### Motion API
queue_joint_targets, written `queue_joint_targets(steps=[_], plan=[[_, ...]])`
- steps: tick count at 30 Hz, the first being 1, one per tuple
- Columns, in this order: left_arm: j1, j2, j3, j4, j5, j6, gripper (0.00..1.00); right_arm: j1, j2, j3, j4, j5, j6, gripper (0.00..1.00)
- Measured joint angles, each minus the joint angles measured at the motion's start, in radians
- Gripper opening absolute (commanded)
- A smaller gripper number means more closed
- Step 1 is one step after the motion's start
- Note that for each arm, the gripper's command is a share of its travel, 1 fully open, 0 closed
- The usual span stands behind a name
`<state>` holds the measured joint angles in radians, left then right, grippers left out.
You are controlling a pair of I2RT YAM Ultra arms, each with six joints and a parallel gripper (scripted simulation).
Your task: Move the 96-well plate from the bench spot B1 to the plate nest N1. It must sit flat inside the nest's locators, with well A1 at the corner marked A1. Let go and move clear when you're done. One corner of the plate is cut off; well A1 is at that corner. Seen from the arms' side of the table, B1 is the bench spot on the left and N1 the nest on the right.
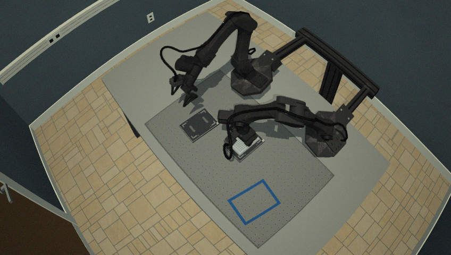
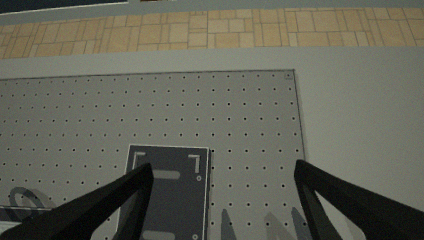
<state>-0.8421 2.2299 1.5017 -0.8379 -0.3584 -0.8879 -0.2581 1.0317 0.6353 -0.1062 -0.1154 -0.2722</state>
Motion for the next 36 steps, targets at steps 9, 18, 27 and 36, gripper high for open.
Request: queue_joint_targets(steps=[9, 18, 27, 36], plan=[[0.0, 0.0, 0.0, -0.004, 0.0, 0.0, 0.76, 0.0, 0.0, 0.0, 0.0, 0.0, 0.0, 1.0], [0.0, -0.005, -0.007, 0.014, 0.005, -0.002, 0.76, 0.0, 0.0, 0.0, 0.0, 0.0, 0.0, 1.0], [0.0, -0.029, -0.022, 0.018, 0.005, -0.003, 0.76, 0.0, 0.0, 0.0, 0.0, 0.0, 0.0, 1.0], [0.01, -0.035, -0.061, 0.078, 0.005, 0.005, 0.76, 0.0, 0.0, 0.0, 0.0, 0.0, 0.0, 1.0]])
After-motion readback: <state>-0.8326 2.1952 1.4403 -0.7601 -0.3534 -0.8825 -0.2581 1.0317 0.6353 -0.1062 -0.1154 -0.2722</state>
